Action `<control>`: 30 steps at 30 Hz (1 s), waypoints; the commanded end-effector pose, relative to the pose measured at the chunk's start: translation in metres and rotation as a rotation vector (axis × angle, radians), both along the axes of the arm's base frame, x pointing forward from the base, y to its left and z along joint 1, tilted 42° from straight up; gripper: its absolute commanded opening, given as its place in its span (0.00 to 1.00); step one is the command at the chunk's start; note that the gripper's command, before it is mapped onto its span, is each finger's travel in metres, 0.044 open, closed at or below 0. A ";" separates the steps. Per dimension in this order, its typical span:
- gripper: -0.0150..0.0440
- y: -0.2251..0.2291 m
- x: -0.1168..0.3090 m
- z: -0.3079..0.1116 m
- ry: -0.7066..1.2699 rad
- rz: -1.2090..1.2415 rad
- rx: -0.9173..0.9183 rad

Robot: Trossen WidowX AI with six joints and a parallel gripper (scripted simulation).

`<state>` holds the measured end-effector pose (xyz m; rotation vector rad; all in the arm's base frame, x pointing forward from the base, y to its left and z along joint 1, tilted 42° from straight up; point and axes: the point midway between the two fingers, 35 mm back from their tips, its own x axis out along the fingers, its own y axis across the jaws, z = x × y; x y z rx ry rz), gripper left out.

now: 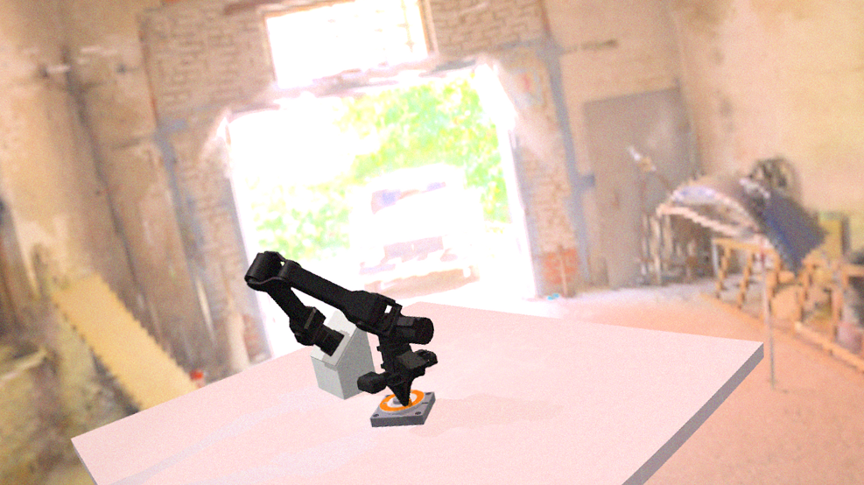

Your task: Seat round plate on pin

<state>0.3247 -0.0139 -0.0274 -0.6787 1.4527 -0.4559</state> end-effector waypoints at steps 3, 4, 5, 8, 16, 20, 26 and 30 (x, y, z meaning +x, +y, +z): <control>0.25 0.008 0.003 -0.004 -0.001 -0.001 0.005; 0.25 0.009 0.003 -0.005 -0.001 -0.001 0.005; 0.25 0.010 0.003 -0.006 -0.001 -0.001 0.005; 0.25 0.013 0.004 -0.008 -0.001 -0.001 0.005; 0.25 0.021 0.003 -0.014 -0.001 -0.001 0.006; 0.25 0.025 0.002 -0.018 -0.001 -0.001 0.006; 0.25 0.030 0.000 -0.022 -0.001 -0.001 0.007; 0.25 0.032 -0.002 -0.025 -0.001 -0.001 0.007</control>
